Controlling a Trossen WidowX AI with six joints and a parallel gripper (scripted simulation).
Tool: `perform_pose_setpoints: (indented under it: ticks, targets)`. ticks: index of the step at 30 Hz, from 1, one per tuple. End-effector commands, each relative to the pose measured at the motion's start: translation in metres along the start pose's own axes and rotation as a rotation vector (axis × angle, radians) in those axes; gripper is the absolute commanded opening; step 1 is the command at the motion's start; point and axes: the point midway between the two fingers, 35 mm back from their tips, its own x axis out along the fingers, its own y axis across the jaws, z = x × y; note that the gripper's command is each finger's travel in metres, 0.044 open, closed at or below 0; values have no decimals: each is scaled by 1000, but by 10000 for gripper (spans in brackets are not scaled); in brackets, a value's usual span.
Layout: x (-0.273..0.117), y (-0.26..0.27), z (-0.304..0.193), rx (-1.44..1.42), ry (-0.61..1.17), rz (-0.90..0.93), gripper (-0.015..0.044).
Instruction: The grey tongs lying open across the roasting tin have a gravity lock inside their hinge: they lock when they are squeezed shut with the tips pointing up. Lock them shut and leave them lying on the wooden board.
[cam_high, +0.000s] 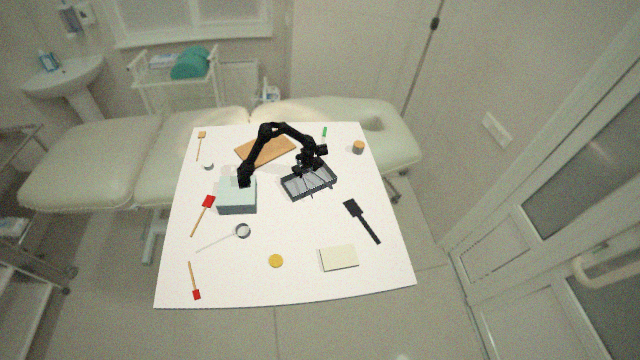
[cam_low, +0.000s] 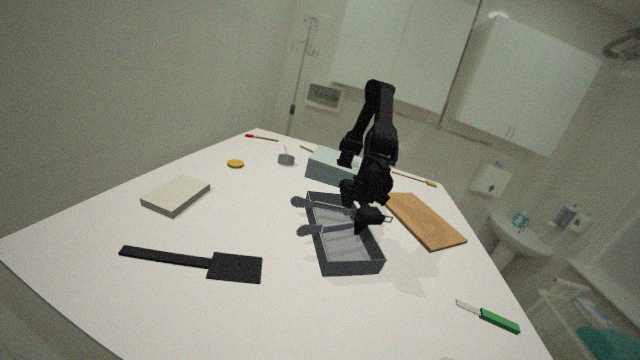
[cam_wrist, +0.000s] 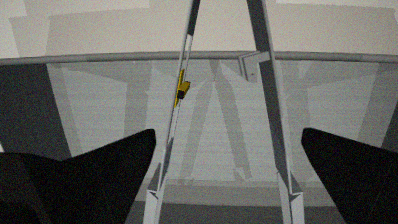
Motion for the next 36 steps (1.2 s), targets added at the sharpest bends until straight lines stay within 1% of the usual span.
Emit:
perform_pose_setpoints:
  ticks: [1,12,14,36]
  targets:
    - [8,2,1,6,-6,6,440]
    - [21,4,1,6,-6,6,440]
    - [18,3,1,0,-1,3,387]
    - [18,3,1,0,-1,3,241]
